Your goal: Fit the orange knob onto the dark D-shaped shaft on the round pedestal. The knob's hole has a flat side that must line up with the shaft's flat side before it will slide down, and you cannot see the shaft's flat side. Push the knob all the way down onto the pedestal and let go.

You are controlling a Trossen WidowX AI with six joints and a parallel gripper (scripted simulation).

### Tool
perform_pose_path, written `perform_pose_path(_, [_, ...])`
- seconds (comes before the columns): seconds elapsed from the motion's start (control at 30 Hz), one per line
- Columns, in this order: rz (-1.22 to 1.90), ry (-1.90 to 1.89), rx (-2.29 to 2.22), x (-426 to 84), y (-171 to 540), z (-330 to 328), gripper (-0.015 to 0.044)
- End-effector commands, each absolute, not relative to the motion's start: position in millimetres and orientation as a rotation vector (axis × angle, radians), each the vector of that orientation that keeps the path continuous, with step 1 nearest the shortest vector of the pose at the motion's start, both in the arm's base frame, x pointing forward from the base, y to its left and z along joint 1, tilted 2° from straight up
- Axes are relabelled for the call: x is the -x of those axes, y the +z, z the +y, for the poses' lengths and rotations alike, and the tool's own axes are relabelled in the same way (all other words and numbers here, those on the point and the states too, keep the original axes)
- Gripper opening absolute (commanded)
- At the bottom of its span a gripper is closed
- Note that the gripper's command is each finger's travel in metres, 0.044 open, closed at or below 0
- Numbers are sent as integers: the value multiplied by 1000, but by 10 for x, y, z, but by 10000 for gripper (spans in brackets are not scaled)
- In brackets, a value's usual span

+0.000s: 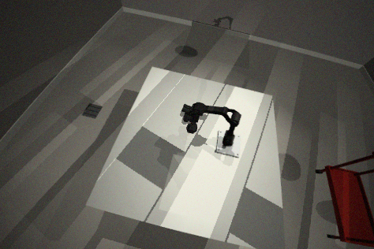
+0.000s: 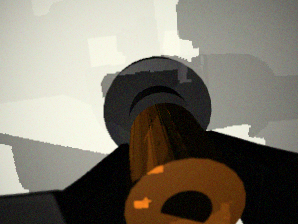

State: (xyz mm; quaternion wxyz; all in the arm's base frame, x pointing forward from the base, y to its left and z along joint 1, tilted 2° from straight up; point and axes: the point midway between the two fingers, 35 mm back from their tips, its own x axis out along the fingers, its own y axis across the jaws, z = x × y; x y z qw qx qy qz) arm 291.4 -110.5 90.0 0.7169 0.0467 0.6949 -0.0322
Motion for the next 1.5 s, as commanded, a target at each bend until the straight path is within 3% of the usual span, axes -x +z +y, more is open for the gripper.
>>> perform_pose_path(0.0, [1537, -72, -103, -2920, 892, -1108, 0])
perform_pose_path(1.47, [1535, 89, 64, -2918, 894, -1108, 0])
